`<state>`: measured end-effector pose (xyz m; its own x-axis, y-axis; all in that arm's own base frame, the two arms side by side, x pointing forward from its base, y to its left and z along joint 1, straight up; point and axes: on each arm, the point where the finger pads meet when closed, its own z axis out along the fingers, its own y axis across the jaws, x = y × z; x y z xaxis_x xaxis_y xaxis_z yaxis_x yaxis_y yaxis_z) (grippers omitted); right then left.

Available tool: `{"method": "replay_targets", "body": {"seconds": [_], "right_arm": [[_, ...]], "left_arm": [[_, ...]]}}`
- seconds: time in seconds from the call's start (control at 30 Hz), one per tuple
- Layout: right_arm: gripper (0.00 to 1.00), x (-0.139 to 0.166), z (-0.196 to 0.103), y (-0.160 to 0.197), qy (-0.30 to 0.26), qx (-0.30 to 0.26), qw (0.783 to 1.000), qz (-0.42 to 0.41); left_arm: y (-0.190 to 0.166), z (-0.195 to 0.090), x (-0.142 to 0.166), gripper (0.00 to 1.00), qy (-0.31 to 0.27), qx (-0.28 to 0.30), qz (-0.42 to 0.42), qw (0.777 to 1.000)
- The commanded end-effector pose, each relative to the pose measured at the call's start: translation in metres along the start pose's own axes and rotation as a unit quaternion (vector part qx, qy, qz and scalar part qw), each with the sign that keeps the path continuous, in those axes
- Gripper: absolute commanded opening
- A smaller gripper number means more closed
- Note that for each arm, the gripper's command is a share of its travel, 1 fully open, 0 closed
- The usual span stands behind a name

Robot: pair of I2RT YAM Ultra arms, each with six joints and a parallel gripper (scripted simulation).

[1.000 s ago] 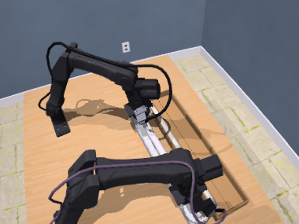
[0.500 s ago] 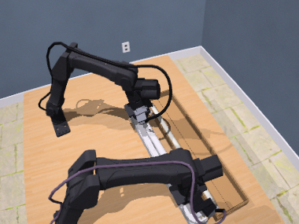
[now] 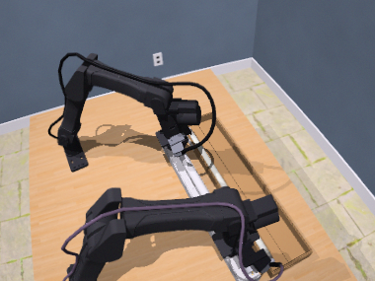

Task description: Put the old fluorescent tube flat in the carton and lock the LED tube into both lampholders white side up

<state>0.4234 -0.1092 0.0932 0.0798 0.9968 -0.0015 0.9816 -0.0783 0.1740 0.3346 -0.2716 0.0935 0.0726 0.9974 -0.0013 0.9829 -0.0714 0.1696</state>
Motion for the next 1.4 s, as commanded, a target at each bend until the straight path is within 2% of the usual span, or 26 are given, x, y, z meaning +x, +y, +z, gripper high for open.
{"method": "replay_targets", "body": {"seconds": [0.0,0.1,0.2,0.27,0.33,0.43,0.47,0.57,0.7,0.83,0.87,0.9,1.13,1.23,1.37], "right_arm": [[0.11,-0.001,-0.014,0.006,0.001,-0.024,1.000,-0.002],[0.11,-0.001,-0.012,0.007,0.001,-0.024,1.000,-0.002],[0.11,-0.002,-0.011,0.006,0.000,-0.022,1.000,-0.001],[0.11,-0.001,-0.006,0.001,0.003,-0.014,1.000,-0.001],[0.11,-0.003,-0.016,0.010,-0.001,-0.028,1.000,-0.001],[0.11,-0.002,-0.007,0.008,-0.002,-0.021,1.000,-0.001],[0.11,-0.004,-0.015,0.014,-0.002,-0.033,0.999,0.000],[0.11,-0.004,-0.008,0.008,0.000,-0.023,1.000,0.001],[0.11,0.000,-0.003,0.005,0.002,-0.015,1.000,-0.003],[0.11,0.001,0.007,-0.002,0.005,-0.001,1.000,-0.002],[0.11,0.000,0.002,0.004,0.003,-0.010,1.000,-0.003],[0.11,-0.001,-0.005,0.011,0.001,-0.022,1.000,-0.003],[0.11,-0.001,-0.011,0.007,-0.003,-0.028,1.000,-0.004],[0.11,0.000,-0.006,0.004,-0.003,-0.021,1.000,-0.004],[0.11,0.000,-0.001,0.005,-0.001,-0.019,1.000,-0.004]], "left_arm": [[0.006,-0.006,-0.010,0.11,-0.021,-0.015,-0.001,1.000],[-0.002,-0.003,-0.005,0.11,-0.014,-0.006,-0.001,1.000],[0.005,-0.011,-0.009,0.11,-0.023,-0.018,-0.002,1.000],[-0.003,0.004,-0.005,0.11,-0.010,-0.001,0.000,1.000],[0.005,-0.003,-0.010,0.11,-0.019,-0.012,-0.002,1.000],[0.005,-0.004,-0.007,0.11,-0.019,-0.013,-0.002,1.000],[-0.001,-0.004,-0.005,0.11,-0.017,-0.009,-0.002,1.000],[0.009,-0.015,-0.011,0.11,-0.029,-0.025,-0.003,0.999],[-0.002,0.005,-0.005,0.11,-0.011,-0.001,-0.001,1.000],[0.000,0.002,-0.006,0.11,-0.015,-0.006,-0.002,1.000],[-0.003,0.006,-0.004,0.11,-0.010,0.000,-0.001,1.000],[0.005,-0.002,-0.009,0.11,-0.020,-0.013,-0.002,1.000],[0.005,-0.002,-0.008,0.11,-0.021,-0.014,-0.003,1.000],[-0.003,0.009,-0.004,0.11,-0.010,-0.001,-0.002,1.000],[0.003,0.002,-0.007,0.11,-0.019,-0.012,-0.003,1.000]]}}
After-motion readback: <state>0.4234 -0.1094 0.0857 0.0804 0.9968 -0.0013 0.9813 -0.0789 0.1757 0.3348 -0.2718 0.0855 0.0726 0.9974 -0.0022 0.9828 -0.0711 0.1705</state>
